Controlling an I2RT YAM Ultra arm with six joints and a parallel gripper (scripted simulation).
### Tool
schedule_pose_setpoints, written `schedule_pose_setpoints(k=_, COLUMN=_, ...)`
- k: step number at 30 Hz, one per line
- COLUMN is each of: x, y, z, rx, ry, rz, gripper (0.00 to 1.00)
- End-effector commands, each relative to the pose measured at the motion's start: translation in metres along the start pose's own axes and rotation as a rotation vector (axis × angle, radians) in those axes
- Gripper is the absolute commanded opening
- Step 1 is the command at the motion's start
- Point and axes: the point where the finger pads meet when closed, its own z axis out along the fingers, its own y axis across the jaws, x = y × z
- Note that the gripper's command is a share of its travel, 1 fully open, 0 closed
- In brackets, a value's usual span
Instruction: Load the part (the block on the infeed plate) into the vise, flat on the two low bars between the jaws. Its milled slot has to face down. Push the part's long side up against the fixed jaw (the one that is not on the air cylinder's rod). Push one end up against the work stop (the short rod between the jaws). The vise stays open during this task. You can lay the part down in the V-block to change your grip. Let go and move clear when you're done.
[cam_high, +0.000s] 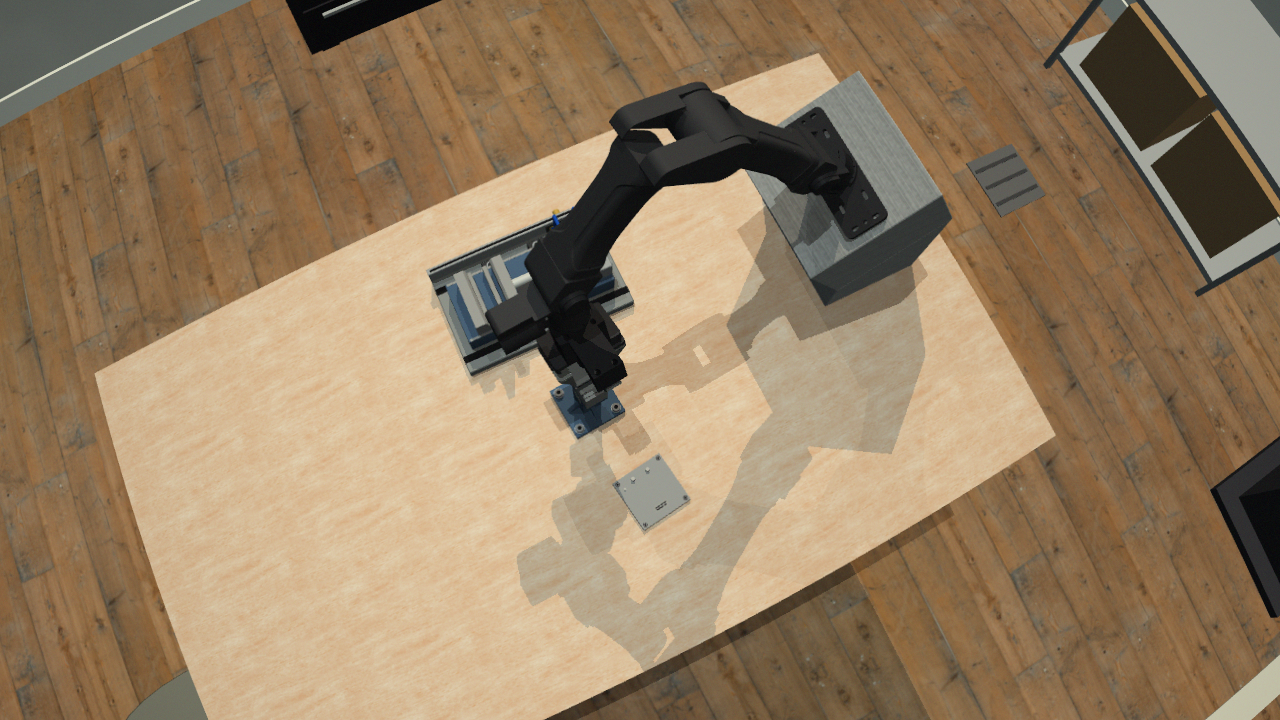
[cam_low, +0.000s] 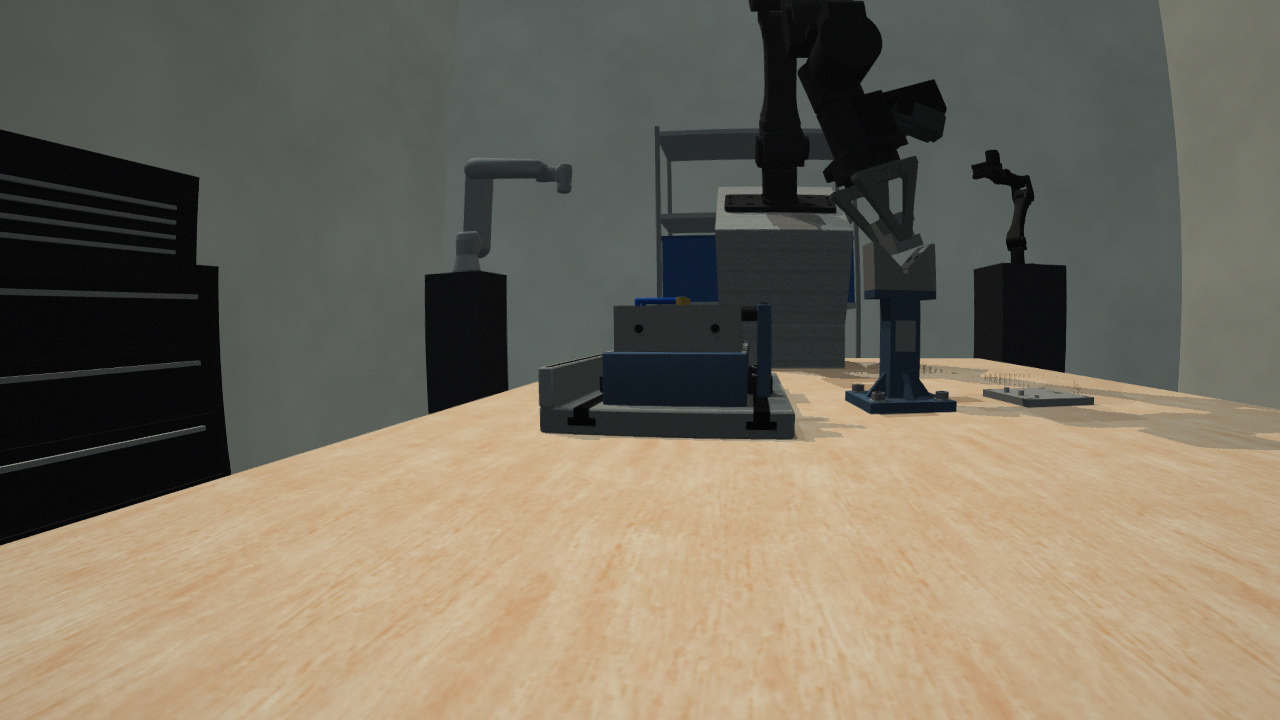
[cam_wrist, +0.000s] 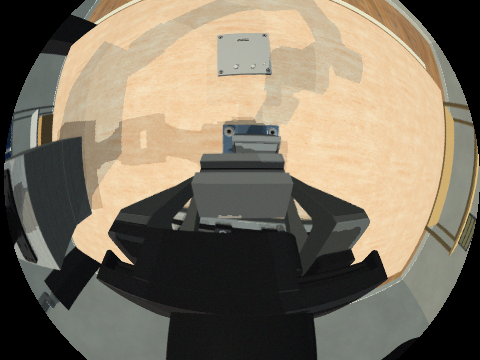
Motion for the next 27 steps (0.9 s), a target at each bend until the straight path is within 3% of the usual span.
schedule_pose_setpoints(k=1, x=-0.006, y=-0.0083, z=-0.0152, rx=0.041, ry=0.047, rz=-0.002, gripper=0.0)
schedule_pose_setpoints(k=27, x=-0.0082, y=-0.0159, z=-0.0208, rx=0.057, ry=0.248, rz=0.002, gripper=0.0)
